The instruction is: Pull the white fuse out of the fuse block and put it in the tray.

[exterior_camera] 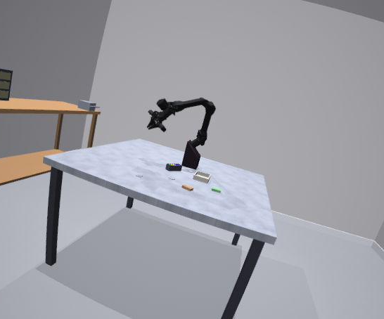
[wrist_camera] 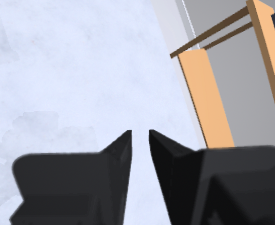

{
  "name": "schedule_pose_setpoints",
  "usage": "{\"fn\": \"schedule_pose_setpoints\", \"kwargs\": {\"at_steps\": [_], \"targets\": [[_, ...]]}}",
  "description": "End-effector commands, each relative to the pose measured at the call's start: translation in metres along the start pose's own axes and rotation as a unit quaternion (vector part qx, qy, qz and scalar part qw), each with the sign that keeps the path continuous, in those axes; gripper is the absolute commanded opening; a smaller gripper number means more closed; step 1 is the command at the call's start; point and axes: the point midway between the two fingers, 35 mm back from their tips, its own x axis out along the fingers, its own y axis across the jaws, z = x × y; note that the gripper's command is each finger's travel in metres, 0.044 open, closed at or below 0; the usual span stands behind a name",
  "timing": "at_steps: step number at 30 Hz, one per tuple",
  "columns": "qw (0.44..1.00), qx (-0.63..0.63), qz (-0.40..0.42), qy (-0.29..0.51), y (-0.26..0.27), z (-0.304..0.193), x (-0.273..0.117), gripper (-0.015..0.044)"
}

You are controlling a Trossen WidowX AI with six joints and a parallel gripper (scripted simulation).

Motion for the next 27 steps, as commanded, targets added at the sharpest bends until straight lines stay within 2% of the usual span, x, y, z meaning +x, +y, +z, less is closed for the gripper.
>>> {"fn": "schedule_pose_setpoints", "kwargs": {"at_steps": [1,7,14,27], "targets": [[0.985,-0.156,0.078,0.012,0.073,-0.004,0.003,0.0068],[0.913,-0.359,0.195,0.017,0.172,-0.029,-0.001,0.0068],[0.768,-0.549,0.329,0.000,0.271,-0.083,-0.019,0.0068],[0.764,-0.554,0.332,-0.001,0.272,-0.080,-0.014,0.0068]]}}
